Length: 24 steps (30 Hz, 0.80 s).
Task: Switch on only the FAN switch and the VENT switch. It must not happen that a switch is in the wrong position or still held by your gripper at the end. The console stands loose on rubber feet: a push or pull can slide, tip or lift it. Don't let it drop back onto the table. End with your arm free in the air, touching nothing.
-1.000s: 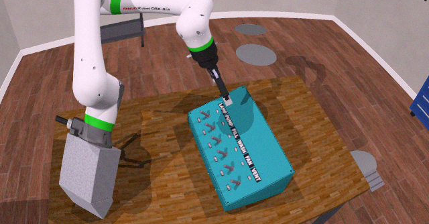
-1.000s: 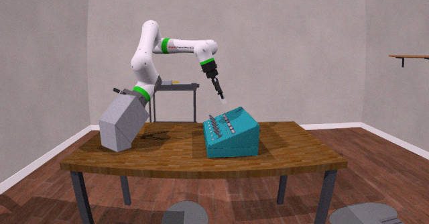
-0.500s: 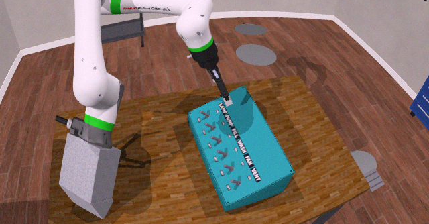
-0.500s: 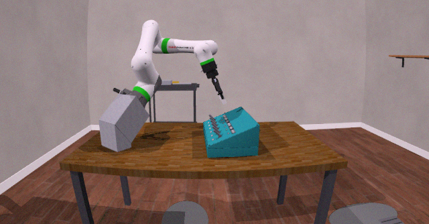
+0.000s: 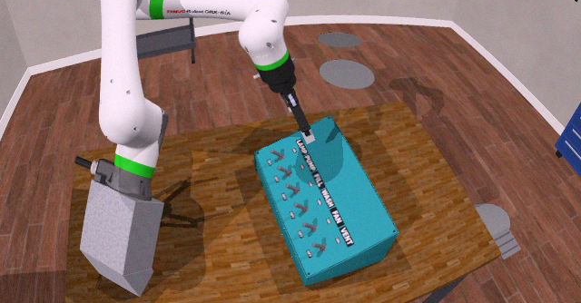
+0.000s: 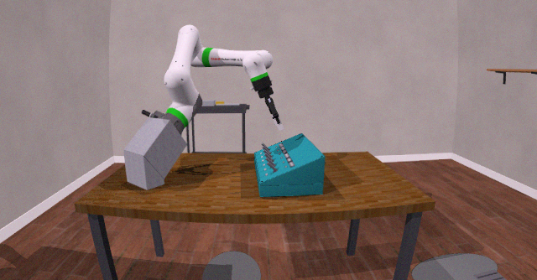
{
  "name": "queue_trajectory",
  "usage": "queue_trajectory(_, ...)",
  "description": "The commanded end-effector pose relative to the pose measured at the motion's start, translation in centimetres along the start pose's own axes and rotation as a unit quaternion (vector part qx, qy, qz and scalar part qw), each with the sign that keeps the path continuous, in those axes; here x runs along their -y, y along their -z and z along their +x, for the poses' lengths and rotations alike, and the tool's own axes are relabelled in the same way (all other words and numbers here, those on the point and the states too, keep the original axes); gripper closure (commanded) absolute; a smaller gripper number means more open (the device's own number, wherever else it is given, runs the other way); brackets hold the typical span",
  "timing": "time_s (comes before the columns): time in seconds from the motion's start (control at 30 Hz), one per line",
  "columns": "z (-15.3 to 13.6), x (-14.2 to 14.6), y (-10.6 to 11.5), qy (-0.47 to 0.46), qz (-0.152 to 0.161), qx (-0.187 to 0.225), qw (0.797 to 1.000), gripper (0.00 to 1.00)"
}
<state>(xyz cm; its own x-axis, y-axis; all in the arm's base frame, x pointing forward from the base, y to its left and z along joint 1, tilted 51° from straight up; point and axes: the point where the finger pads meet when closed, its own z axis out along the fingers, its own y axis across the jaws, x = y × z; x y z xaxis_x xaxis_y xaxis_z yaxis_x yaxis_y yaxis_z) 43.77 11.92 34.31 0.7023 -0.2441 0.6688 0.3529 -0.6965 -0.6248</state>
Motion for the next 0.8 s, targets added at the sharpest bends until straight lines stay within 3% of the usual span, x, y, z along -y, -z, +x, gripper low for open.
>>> queue_trajectory(0.0, 0.02, -0.01, 0.02, 0.0, 0.0, 0.0, 1.0, 0.0)
queue_trajectory(0.77, 0.02, -0.22, 0.02, 0.0, 0.0, 0.0, 1.0, 0.0)
